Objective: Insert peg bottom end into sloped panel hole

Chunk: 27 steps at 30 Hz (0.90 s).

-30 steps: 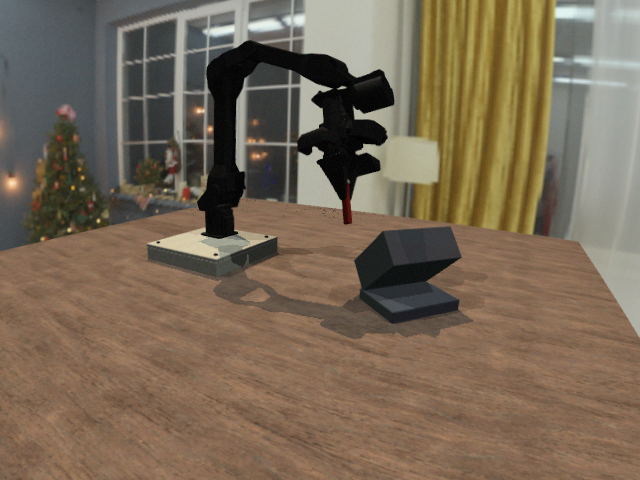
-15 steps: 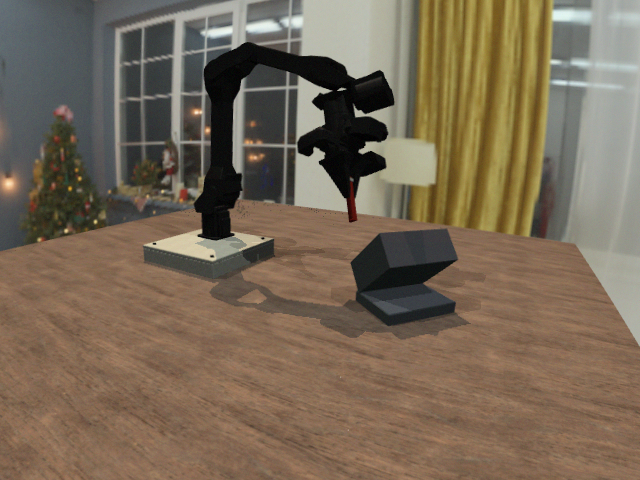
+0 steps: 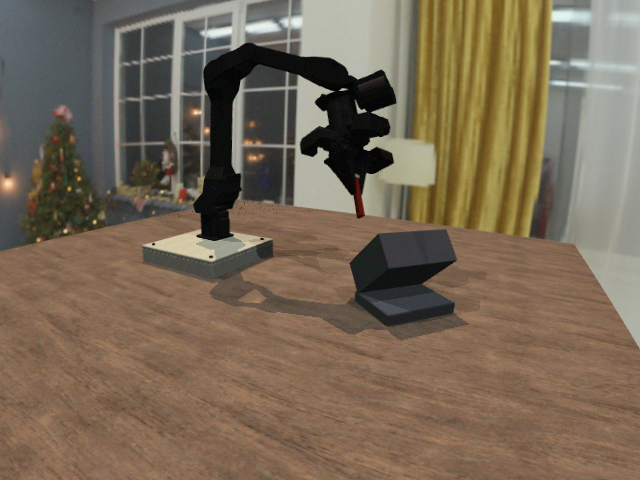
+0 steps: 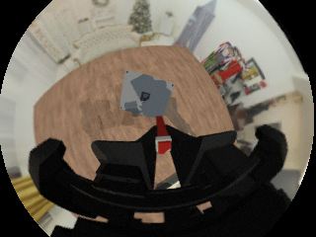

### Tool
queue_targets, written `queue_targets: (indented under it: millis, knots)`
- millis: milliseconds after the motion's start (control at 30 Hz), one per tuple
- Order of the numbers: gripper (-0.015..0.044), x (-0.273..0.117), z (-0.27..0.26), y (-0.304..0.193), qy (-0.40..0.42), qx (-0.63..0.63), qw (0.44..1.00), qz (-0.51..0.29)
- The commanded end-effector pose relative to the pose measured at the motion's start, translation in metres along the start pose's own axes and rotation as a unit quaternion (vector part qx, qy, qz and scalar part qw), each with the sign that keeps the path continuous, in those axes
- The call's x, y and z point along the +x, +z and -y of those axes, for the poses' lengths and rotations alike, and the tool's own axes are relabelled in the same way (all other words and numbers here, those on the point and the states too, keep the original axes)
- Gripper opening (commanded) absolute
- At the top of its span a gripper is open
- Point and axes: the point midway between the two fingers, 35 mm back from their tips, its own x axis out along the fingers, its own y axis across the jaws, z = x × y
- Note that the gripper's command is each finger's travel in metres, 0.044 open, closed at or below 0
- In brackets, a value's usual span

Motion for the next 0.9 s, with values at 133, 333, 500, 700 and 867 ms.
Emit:
queue_targets:
  millis: [133,333,500,700,867]
  knots:
    - [0.0,-0.005,-0.005,0.005,0.0,0.034,0.999,0.018]
    - [0.0,-0.008,-0.01,0.007,0.001,0.06,0.998,0.029]
    - [0.0,-0.011,-0.014,0.009,0.003,0.081,0.996,0.038]
    - [0.0,-0.014,-0.019,0.011,0.005,0.106,0.993,0.048]
    - [0.0,-0.012,-0.021,0.013,0.007,0.115,0.992,0.052]
